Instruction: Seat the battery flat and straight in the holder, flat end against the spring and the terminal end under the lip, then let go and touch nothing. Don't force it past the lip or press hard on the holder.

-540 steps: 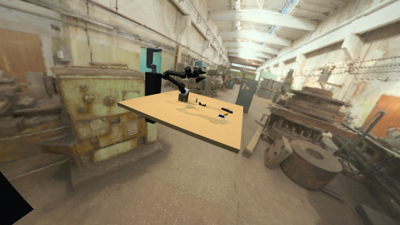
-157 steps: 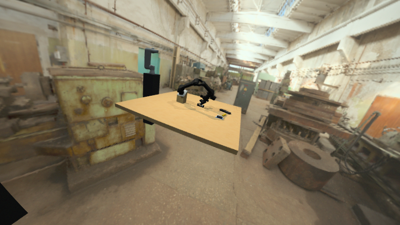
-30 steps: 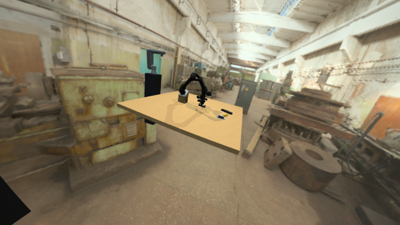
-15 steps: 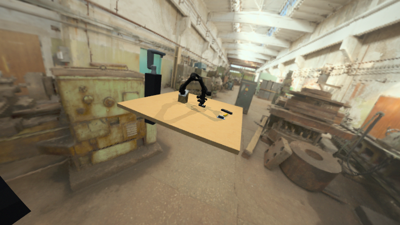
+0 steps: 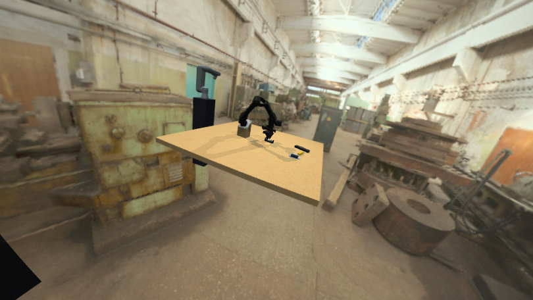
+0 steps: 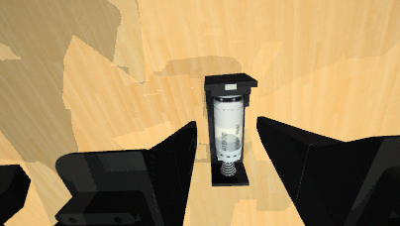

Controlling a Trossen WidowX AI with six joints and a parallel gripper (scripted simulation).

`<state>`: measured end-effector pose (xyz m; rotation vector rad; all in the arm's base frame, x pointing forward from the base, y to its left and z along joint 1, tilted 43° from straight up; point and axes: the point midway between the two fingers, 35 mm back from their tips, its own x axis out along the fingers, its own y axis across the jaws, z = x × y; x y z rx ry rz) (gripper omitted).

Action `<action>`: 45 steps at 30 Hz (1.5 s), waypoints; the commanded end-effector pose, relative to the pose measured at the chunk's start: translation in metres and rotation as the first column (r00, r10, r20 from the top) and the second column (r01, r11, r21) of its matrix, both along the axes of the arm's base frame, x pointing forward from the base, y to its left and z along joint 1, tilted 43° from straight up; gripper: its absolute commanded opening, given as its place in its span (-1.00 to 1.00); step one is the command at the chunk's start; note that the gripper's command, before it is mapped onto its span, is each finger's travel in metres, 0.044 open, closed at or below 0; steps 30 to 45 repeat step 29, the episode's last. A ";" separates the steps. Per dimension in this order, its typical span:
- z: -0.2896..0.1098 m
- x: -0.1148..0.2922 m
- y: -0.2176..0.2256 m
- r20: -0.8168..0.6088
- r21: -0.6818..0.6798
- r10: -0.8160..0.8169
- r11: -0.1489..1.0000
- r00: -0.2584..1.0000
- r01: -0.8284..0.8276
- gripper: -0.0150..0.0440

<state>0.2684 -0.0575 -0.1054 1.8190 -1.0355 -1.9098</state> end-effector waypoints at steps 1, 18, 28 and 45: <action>0.019 0.010 0.019 0.023 0.008 0.003 1.000 1.000 -0.003 0.55; 0.052 0.012 0.050 0.030 0.010 -0.001 1.000 1.000 0.001 1.00; 0.052 0.012 0.050 0.030 0.010 -0.001 1.000 1.000 0.001 1.00; 0.052 0.012 0.050 0.030 0.010 -0.001 1.000 1.000 0.001 1.00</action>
